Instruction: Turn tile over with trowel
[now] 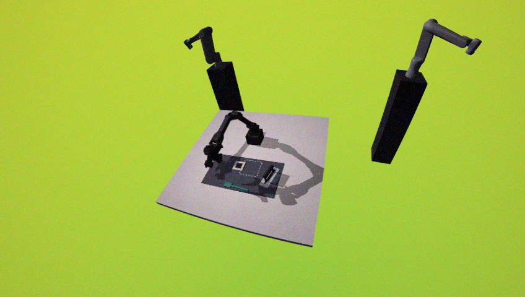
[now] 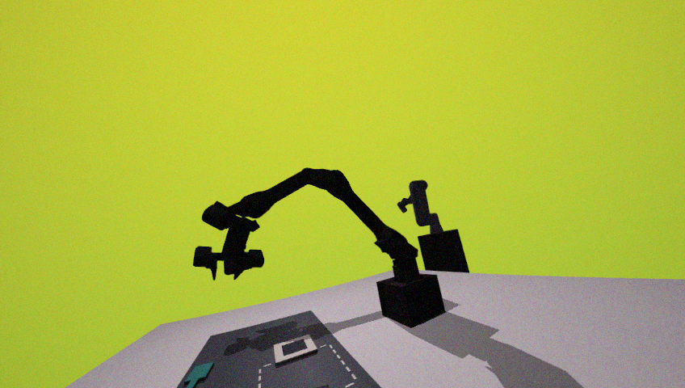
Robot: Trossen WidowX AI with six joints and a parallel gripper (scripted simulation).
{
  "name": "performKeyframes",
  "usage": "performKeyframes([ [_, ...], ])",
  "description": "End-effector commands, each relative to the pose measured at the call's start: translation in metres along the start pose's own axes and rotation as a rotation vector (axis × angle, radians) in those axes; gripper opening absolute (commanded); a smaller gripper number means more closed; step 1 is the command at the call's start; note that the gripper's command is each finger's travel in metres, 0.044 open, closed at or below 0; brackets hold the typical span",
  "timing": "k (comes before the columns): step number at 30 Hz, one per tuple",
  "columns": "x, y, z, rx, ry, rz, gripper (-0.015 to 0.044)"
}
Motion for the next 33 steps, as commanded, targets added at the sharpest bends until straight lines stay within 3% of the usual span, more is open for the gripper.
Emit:
performKeyframes([
  [1,-0.02,0.033,-0.014,-0.088,-0.039,-0.096,0.027],
  [17,-0.066,0.177,-0.102,-0.434,-0.161,-0.486,0.027],
  [33,-0.049,0.308,-0.207,-0.736,-0.189,-0.903,0.027],
])
Point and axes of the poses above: the point midway between the two fingers, 35 mm back from their tips, its own z axis out along the fingers, its own x axis across the jaws, y = z × x, the point moved 8 cm from there along -z, back along the fingers, and after that the axes turned 3 degrees about z, right-handed, at the moved point
